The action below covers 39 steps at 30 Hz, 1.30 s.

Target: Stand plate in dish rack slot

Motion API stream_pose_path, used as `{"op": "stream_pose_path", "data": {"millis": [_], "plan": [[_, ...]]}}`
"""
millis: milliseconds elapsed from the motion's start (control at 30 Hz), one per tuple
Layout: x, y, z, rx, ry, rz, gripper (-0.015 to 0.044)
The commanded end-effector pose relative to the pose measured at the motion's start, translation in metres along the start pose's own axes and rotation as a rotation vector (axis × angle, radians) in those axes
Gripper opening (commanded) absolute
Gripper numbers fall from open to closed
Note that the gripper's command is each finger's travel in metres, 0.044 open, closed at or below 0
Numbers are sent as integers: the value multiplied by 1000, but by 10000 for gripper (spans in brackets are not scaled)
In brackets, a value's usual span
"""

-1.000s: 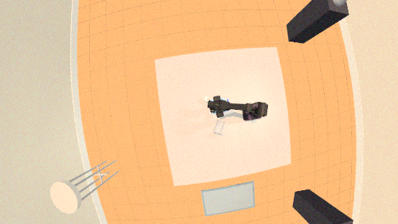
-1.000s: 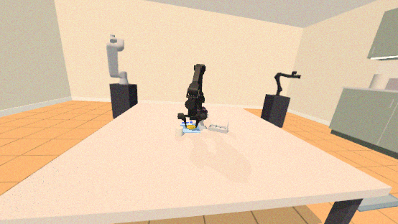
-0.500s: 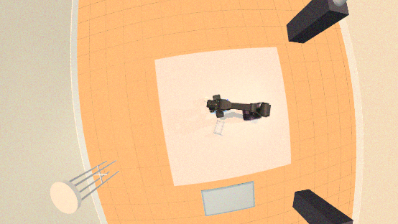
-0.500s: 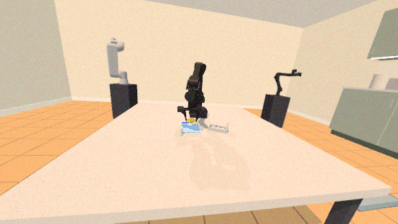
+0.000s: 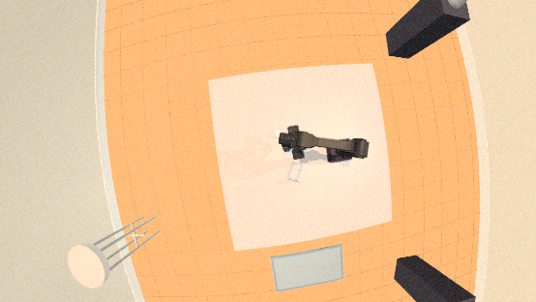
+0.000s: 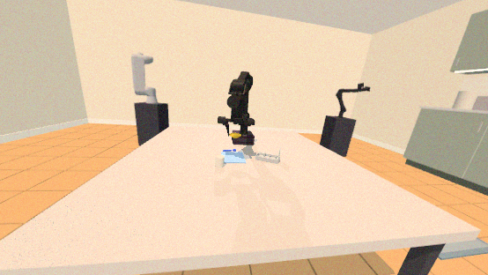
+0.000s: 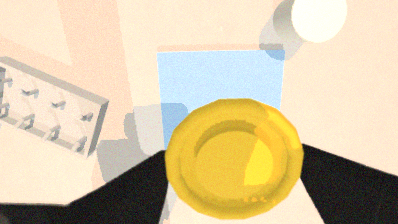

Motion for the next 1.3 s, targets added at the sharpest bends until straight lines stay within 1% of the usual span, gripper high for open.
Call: {"op": "stream_pose_path", "data": {"millis": [0,200,400,600,867,1167,1267], "plan": [[0,-24,0,-1,-4,-15,0],[-1,-46,0,-1,-4,-15,0],[-2,-49,1,-1,1,-15,0],[-17,-49,45,4,187,-13,0],[-49,-47,101,10,459,-10,0],[-52,-45,105,14,480,-10,0],[-43,-33,107,63,452,-17,0]]}}
Point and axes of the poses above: the point midway between the two fingers, 35 mm back from their tips, its own y axis out along the fingers, its own z axis across the jaws, x = y × z, the point moved 3 cm from there along -y, back along the fingers, and after that the axes turned 5 degrees about y, right-handed, at the moved point
